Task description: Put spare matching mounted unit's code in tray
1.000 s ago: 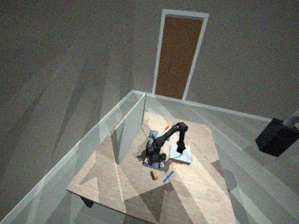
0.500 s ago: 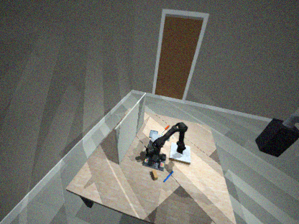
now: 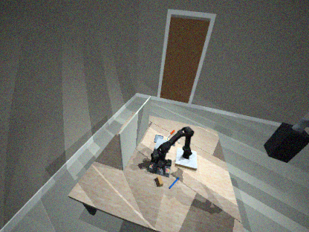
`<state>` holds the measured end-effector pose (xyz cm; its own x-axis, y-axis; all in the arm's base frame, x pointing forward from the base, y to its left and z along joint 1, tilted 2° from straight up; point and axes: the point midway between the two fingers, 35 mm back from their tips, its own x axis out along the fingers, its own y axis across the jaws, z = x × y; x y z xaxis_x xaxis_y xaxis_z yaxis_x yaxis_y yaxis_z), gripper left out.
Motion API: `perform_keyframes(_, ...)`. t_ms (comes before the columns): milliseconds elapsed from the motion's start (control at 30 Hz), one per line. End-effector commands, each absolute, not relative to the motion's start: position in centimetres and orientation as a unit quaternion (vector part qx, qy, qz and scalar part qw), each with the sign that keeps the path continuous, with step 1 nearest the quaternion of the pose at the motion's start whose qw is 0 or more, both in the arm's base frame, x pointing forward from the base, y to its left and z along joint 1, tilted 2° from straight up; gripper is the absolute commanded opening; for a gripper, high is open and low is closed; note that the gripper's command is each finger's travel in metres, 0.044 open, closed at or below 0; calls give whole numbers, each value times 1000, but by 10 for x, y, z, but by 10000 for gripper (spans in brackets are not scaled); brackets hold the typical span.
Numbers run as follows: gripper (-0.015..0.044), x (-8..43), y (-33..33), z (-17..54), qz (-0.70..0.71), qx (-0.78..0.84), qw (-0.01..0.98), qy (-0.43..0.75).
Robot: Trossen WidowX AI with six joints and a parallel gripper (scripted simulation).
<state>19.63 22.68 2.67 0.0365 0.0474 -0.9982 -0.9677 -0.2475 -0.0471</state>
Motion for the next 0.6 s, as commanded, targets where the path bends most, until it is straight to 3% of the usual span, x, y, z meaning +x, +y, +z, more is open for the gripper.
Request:
perform_keyframes(0,0,196,227,27,559,-558,454,412)
perform_keyframes(567,0,194,223,106,557,-561,454,411)
